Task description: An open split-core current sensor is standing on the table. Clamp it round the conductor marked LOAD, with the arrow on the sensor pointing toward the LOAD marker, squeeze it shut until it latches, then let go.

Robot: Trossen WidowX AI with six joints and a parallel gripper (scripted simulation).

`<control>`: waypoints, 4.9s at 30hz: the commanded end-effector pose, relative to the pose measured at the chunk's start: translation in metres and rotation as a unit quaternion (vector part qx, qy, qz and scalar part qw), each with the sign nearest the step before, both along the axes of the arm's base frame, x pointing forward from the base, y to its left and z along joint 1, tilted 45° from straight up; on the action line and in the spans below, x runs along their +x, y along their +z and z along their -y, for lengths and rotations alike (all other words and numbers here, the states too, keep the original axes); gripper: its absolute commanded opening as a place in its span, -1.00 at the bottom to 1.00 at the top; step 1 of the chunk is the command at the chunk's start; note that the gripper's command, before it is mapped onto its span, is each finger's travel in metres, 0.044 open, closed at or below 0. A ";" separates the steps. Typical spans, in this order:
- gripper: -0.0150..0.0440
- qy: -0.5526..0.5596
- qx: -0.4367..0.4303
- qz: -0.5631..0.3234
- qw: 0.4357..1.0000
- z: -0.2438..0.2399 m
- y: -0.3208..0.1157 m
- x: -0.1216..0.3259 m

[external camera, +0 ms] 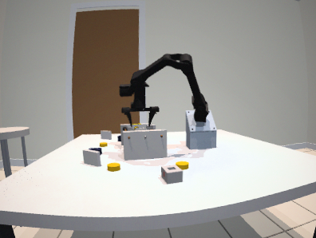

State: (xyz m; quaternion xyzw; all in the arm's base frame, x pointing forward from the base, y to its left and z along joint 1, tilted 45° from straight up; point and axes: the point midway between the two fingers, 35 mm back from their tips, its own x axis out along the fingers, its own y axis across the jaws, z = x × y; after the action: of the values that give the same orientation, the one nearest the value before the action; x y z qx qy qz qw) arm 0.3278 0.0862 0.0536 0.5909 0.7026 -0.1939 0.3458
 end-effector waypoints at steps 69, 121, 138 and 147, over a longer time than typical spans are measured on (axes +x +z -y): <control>-0.49 0.010 -0.002 -0.009 1.000 -0.048 -0.046 -0.004; -0.49 0.007 -0.001 -0.008 1.000 -0.045 -0.043 -0.004; -0.49 -0.001 0.003 -0.003 1.000 -0.037 -0.035 -0.003; -0.49 -0.001 0.003 -0.003 1.000 -0.037 -0.035 -0.003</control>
State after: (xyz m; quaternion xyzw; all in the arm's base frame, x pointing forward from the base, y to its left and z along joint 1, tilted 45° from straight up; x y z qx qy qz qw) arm 0.3208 0.1357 0.0207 0.5851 0.7146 -0.1818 0.3374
